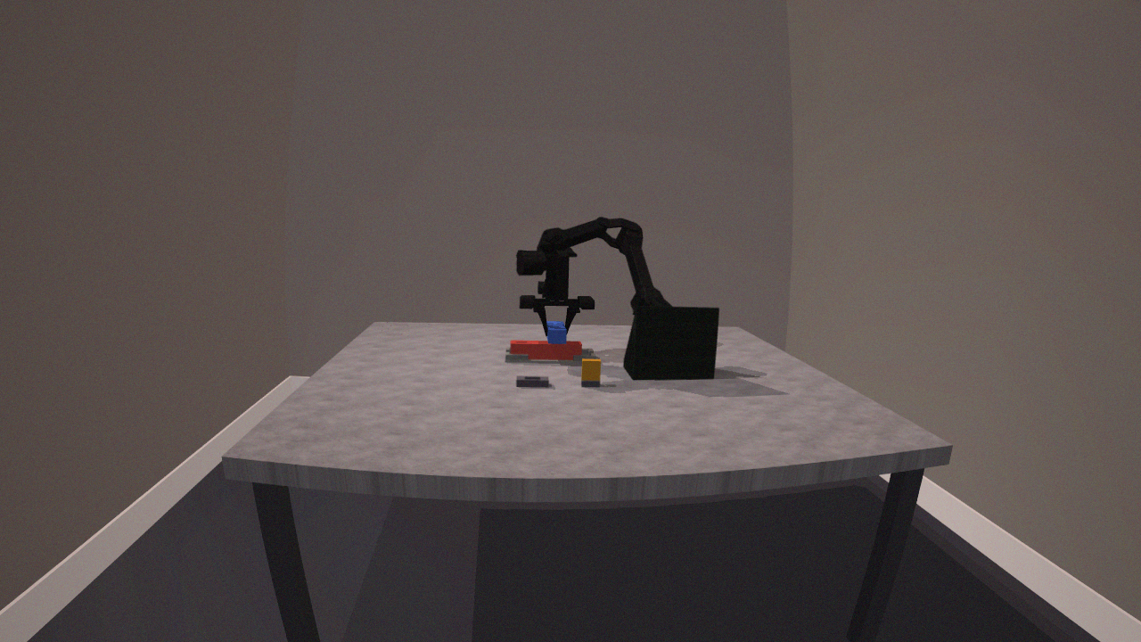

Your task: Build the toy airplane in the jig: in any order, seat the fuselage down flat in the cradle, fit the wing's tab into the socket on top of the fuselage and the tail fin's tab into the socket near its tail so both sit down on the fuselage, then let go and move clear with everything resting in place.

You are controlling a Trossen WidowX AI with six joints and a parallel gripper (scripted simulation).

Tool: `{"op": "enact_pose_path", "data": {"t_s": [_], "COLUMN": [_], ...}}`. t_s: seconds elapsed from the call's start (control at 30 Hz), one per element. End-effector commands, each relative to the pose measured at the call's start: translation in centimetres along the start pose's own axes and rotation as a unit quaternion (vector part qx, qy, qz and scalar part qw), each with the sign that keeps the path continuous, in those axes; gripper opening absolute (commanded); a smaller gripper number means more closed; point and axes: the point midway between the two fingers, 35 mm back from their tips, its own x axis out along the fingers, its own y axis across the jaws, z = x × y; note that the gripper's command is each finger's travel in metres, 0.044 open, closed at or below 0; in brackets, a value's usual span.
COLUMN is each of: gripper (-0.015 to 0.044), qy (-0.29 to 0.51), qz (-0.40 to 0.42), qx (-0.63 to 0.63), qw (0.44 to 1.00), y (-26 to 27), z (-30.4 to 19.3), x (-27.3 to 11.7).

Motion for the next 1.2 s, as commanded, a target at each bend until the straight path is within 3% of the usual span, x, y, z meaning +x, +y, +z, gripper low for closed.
{"op": "enact_pose_path", "data": {"t_s": [0.0, 0.2, 0.7, 0.93, 1.1, 1.17], "gripper": [0.019, 0.0052, 0.044, 0.044, 0.044, 0.044], "qy": [0.0, 0.0, 0.0, 0.0, 0.006, 0.006], "qz": [0.0, 0.0, 0.0, 0.001, 0.024, 0.027], "qx": [0.0, 0.0, 0.0, -0.002, -0.056, -0.064], "qw": [1.0, 1.0, 1.0, 1.0, 0.998, 0.998], "y": [0.0, 0.0, 0.0, 0.0, 0.0, -0.2], "z": [0.0, 0.0, 0.0, 0.0, -0.1, -0.1], "x": [0.0, 0.0, 0.0, -0.3, -7.5, -8.6]}}
